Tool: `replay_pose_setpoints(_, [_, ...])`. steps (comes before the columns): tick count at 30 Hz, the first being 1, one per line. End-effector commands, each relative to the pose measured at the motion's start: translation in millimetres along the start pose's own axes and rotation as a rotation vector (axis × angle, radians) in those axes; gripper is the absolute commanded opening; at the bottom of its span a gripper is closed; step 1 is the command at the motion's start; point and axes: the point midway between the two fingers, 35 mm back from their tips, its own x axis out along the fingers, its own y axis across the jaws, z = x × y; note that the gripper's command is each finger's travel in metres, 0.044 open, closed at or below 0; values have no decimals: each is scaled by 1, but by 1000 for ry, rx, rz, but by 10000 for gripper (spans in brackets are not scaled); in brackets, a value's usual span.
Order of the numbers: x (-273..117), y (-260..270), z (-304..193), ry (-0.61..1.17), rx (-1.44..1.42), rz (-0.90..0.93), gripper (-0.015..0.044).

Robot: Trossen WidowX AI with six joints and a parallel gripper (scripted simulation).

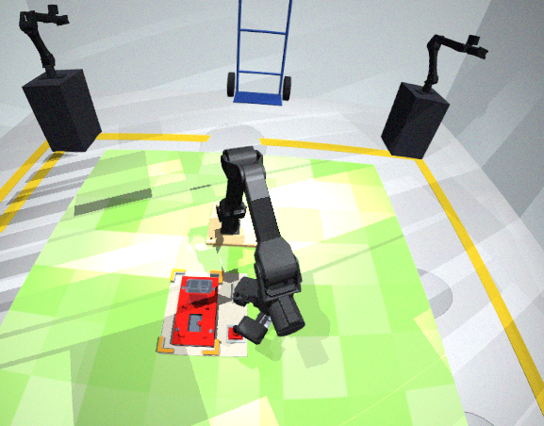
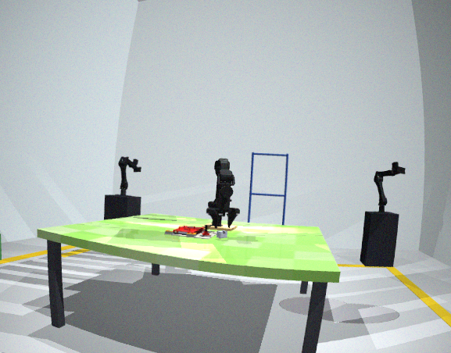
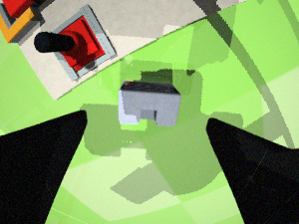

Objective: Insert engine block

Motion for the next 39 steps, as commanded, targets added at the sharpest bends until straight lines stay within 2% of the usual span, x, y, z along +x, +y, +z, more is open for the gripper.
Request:
replay_pose_setpoints(1, [6, -1, 0, 1, -3, -4, 440])
replay_pose_setpoints(23, [40, -1, 1, 1, -3, -4, 440])
replay_pose_setpoints(31, [40, -1, 1, 1, -3, -4, 230])
replay_pose_setpoints(38, [40, -1, 1, 1, -3, -4, 183])
replay_pose_setpoints(39, [40, -1, 1, 1, -3, -4, 157])
